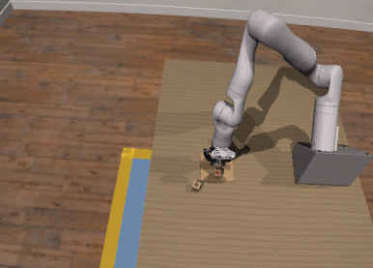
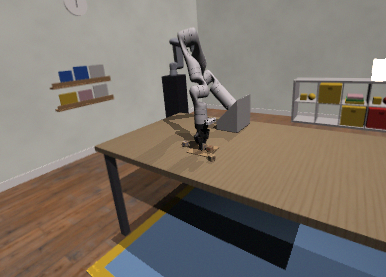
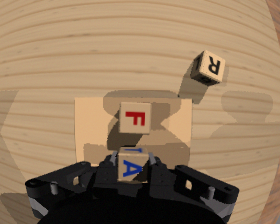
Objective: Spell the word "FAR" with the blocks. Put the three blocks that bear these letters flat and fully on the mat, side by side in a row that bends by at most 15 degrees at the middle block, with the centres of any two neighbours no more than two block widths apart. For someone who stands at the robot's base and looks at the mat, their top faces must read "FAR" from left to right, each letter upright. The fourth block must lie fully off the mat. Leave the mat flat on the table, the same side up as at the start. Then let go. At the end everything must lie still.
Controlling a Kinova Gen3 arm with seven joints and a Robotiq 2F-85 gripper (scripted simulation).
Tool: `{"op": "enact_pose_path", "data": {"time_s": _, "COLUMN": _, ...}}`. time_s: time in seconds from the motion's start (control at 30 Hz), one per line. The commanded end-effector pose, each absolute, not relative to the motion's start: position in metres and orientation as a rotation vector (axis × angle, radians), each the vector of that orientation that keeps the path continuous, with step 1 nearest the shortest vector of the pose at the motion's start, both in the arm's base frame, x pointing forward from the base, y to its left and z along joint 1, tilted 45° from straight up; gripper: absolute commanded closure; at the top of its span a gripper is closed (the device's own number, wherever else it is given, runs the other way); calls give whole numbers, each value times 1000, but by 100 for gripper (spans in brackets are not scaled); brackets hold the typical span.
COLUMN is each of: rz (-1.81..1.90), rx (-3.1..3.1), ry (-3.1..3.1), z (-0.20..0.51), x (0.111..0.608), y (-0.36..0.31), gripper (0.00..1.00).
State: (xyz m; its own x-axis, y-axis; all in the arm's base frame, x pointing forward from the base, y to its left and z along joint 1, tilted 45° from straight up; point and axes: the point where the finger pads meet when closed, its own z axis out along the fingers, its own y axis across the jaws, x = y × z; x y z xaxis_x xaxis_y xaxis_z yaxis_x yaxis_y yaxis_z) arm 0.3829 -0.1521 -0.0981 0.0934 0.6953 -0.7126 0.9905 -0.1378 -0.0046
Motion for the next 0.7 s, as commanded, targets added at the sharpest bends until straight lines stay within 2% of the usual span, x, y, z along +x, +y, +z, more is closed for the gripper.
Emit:
{"op": "enact_pose_path", "data": {"time_s": 0.0, "rz": -789, "rx": 1892, "ry": 1643, "z": -98, "x": 383, "y": -152, "gripper": 74}}
{"op": "enact_pose_path", "data": {"time_s": 0.67, "rz": -790, "rx": 1893, "ry": 1642, "z": -100, "x": 383, "y": -154, "gripper": 74}}
